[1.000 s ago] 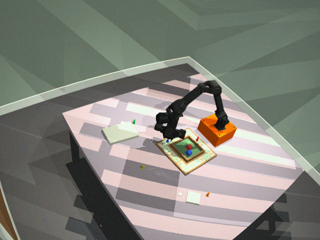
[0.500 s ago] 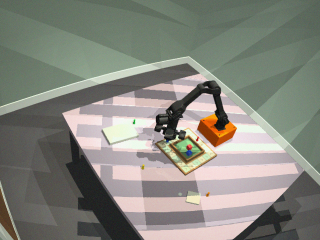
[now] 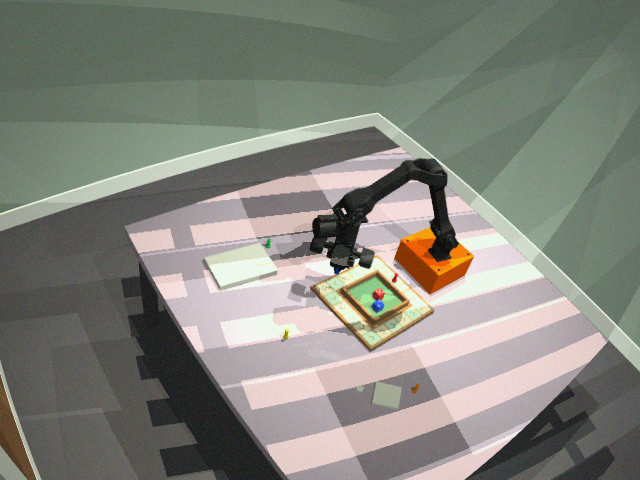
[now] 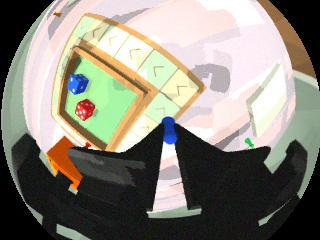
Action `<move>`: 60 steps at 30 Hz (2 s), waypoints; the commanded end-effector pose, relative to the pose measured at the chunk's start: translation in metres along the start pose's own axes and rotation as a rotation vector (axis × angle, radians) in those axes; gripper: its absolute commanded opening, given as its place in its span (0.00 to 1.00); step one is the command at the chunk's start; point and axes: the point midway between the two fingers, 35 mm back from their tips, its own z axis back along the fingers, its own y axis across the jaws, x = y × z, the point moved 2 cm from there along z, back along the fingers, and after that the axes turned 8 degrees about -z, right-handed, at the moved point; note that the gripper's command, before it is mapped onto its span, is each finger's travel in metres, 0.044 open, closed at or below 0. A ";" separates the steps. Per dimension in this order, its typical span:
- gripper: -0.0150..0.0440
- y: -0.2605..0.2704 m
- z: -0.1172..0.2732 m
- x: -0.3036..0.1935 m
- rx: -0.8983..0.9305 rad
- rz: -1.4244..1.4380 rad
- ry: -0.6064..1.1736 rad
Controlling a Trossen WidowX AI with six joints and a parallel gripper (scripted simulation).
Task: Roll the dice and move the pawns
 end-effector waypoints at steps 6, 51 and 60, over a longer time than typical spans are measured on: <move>0.25 0.004 0.071 -0.001 -0.004 -0.003 -0.010; 0.25 0.025 -0.049 0.057 -0.002 -0.004 -0.014; 0.52 0.024 -0.045 0.059 -0.009 -0.002 -0.021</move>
